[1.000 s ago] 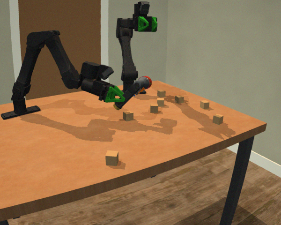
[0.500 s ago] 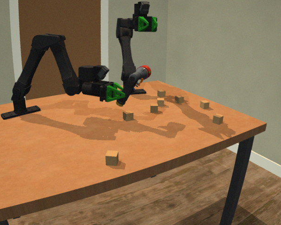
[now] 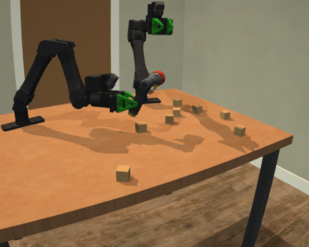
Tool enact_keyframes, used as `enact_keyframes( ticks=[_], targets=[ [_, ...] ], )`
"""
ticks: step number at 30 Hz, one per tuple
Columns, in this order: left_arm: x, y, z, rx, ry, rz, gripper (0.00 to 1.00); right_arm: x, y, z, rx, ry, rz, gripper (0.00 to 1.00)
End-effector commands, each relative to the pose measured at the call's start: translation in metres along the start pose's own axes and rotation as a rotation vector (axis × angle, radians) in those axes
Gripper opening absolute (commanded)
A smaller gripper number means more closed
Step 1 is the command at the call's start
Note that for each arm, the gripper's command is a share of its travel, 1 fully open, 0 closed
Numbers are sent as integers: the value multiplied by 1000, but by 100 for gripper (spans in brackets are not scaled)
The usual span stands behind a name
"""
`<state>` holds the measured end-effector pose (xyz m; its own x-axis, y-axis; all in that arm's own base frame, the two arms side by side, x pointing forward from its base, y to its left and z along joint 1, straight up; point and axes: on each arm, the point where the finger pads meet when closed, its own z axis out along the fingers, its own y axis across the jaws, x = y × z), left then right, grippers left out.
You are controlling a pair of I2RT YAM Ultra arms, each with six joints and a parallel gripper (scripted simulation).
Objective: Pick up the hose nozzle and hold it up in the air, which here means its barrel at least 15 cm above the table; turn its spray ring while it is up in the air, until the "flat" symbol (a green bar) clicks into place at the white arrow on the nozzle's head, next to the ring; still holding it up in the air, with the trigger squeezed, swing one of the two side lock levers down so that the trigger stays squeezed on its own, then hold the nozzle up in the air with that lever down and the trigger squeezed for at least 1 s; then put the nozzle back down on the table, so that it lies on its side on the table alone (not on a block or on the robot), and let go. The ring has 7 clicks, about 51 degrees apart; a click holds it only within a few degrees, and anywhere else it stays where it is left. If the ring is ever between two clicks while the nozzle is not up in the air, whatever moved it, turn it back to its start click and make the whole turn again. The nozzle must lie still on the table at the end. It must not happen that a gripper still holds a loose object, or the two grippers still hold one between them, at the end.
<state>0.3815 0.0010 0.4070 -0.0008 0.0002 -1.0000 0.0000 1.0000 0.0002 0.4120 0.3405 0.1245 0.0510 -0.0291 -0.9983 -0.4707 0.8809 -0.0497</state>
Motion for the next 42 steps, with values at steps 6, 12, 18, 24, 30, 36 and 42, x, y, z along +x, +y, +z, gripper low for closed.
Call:
enact_keyframes(
  ticks=[6,12,18,24,30,36,42],
  targets=[
    [-22,0,-3,1,-54,-6,36,-69,-3,12,9,-176,66,36],
    [-22,0,-3,1,-54,-6,36,-68,-4,14,10,-162,67,36],
    [-22,0,-3,1,-54,-6,36,-68,-5,14,14,-157,69,36],
    [-22,0,-3,1,-54,-6,36,-67,-4,14,11,-154,70,36],
    [-22,0,-3,1,-54,-6,36,-67,-5,14,13,-153,70,36],
    [-22,0,-3,1,-54,-6,36,-68,-6,15,16,-154,70,36],
    [-22,0,-3,1,-54,-6,36,-68,-5,14,14,-156,71,36]
  ],
)
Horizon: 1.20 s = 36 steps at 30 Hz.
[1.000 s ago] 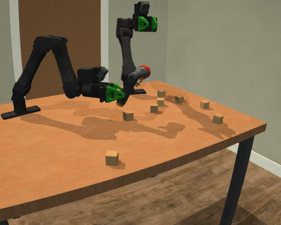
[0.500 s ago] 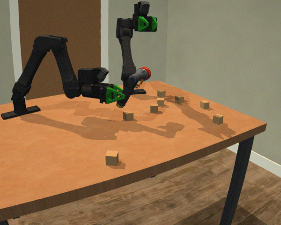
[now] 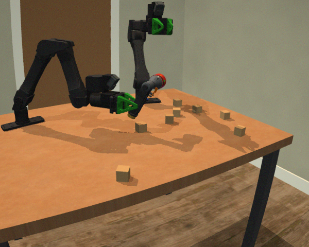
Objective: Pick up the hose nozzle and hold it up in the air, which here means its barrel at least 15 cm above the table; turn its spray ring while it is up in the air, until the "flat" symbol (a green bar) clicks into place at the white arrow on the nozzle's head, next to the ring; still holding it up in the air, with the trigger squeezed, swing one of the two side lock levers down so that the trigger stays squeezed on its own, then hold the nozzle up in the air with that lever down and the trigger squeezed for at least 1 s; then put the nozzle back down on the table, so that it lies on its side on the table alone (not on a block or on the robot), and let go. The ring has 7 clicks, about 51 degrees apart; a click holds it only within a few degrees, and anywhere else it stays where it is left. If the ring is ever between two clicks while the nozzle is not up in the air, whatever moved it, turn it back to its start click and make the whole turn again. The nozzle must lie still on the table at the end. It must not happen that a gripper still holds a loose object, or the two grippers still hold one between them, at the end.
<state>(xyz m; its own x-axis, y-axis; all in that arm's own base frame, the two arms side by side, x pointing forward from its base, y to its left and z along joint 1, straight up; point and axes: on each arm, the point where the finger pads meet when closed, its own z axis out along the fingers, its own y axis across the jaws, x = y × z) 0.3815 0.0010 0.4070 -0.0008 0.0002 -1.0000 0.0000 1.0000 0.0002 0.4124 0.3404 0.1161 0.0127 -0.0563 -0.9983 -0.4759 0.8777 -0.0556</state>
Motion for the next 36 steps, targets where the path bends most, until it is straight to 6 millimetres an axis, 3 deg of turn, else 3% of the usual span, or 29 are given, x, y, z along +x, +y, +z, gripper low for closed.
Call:
enact_keyframes(
  ticks=[1,17,18,34,35,36],
  targets=[
    [-22,0,-3,1,-54,-6,36,-77,-5,10,19,-202,77,36],
    [-22,0,-3,1,-54,-6,36,-77,-6,10,20,-204,77,36],
    [-22,0,-3,1,-54,-6,86,-78,-6,10,20,-205,77,36],
    [-22,0,-3,1,-54,-5,86,-81,-6,12,22,-215,79,36],
    [28,3,12,9,50,-40,86,-81,-6,12,22,-215,79,36],
    [20,-1,11,35,22,-76,86,-81,-6,12,22,-215,79,36]
  ],
)
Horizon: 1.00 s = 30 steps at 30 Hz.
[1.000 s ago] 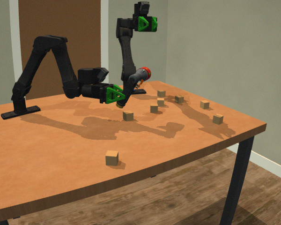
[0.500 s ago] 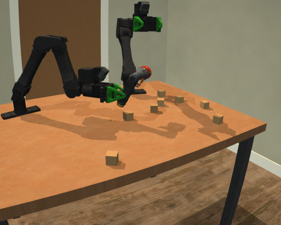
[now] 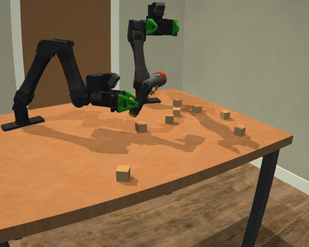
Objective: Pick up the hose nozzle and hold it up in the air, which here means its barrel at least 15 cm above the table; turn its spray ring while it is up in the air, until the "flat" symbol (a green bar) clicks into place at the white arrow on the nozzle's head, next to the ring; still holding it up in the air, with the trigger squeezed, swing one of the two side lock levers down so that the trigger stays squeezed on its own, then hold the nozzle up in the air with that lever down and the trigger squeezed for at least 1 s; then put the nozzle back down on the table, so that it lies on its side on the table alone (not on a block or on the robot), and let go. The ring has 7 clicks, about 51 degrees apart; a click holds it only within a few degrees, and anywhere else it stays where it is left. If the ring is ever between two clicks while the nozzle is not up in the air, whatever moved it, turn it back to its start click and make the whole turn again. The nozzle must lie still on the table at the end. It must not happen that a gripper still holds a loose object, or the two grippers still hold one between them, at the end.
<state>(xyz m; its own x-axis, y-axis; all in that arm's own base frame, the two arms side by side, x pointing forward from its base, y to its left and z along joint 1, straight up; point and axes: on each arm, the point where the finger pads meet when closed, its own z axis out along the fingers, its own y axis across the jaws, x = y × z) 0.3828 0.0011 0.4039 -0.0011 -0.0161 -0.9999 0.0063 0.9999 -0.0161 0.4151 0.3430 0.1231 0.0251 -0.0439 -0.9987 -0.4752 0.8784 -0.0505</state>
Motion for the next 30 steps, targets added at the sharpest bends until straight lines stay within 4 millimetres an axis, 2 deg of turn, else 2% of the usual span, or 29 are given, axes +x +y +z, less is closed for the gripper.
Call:
enact_keyframes(
  ticks=[1,4,9,14,19,21,30],
  targets=[
    [18,-2,12,53,14,-101,86,-74,-6,9,21,-199,74,36],
    [19,-4,14,83,3,-148,86,-74,-6,9,21,-199,74,36],
    [27,-10,17,247,-32,-400,86,-74,-6,10,22,-199,74,36],
    [60,-4,17,336,28,-594,86,-74,-6,10,22,-199,74,36],
    [93,2,8,418,110,-788,86,-74,-6,10,22,-199,74,36],
    [93,2,8,418,110,-788,86,-74,-6,10,22,-199,74,36],
    [149,9,-27,554,311,-1140,86,-74,-6,10,22,-199,74,36]
  ],
)
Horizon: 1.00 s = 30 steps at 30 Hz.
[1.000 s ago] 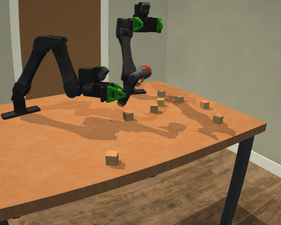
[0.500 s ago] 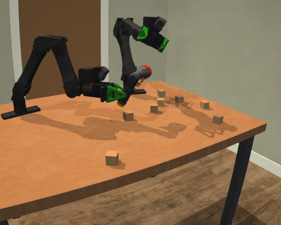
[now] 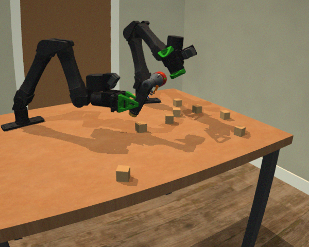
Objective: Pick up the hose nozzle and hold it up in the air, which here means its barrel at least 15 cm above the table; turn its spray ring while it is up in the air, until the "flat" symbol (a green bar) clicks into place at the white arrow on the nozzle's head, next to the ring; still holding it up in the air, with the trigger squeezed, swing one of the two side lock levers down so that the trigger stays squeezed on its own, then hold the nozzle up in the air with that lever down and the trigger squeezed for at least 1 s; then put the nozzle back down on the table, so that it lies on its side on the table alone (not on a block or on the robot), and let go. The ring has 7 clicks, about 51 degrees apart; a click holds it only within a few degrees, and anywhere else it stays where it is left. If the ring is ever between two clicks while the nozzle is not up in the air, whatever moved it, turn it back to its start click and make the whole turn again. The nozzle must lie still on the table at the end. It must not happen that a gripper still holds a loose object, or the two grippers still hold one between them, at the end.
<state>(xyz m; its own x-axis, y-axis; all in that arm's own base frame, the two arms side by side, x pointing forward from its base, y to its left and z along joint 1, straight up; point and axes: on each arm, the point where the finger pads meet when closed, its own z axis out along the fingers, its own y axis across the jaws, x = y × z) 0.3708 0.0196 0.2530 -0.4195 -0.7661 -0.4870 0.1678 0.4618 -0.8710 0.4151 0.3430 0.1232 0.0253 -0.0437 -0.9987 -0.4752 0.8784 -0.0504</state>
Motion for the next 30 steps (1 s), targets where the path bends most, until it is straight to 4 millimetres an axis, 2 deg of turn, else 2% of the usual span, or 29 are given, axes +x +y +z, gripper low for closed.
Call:
enact_keyframes(
  ticks=[1,6,15,23,28,30],
  targets=[
    [18,-7,-12,171,91,-144,86,-74,-6,9,21,-199,74,36],
    [35,14,-28,159,148,-287,86,-74,-6,9,21,-199,74,36],
    [53,29,-45,151,204,-420,86,-74,-6,9,21,-199,74,36],
    [53,39,-46,133,173,-460,86,-74,-6,9,21,-199,74,36],
    [55,41,-45,130,177,-473,86,-74,-6,9,21,-199,74,36],
    [50,38,-44,136,175,-456,86,-74,-6,9,21,-199,74,36]
  ],
)
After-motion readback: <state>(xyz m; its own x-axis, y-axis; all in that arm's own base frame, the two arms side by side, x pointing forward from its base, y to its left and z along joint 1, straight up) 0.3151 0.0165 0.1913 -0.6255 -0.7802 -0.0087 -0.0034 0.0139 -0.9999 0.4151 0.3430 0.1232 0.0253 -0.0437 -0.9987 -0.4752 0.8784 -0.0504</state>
